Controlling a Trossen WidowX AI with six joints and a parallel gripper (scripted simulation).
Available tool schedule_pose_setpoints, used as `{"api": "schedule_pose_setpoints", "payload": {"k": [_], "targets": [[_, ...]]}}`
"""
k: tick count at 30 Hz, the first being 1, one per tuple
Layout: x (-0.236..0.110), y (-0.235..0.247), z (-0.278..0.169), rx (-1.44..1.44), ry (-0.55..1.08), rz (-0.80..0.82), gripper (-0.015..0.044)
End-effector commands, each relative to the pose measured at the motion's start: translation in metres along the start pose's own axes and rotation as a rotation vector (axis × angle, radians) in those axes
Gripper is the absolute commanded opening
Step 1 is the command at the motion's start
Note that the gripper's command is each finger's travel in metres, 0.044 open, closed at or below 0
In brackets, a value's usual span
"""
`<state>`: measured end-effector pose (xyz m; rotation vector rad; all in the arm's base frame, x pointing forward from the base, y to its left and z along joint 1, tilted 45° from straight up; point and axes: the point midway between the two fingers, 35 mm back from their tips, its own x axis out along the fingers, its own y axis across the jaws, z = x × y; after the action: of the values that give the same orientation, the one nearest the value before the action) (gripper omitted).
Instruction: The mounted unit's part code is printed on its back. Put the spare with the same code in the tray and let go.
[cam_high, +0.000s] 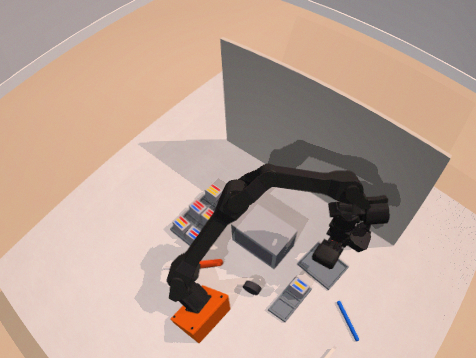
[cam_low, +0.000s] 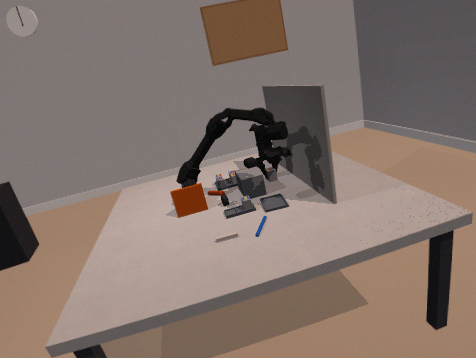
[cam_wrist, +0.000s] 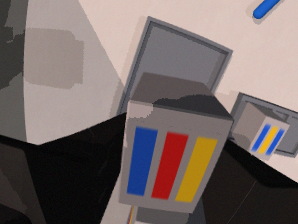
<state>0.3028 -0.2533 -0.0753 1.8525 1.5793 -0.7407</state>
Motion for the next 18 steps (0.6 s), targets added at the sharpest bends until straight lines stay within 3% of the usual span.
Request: {"api": "schedule_pose_setpoints", "payload": {"k": [1, 18], "targets": [[0.005, -0.001, 0.000, 0.007, 0.010, 0.000, 0.0000], [0.019, 0.000, -0.001, 0.006, 0.012, -0.002, 0.0000]]}}
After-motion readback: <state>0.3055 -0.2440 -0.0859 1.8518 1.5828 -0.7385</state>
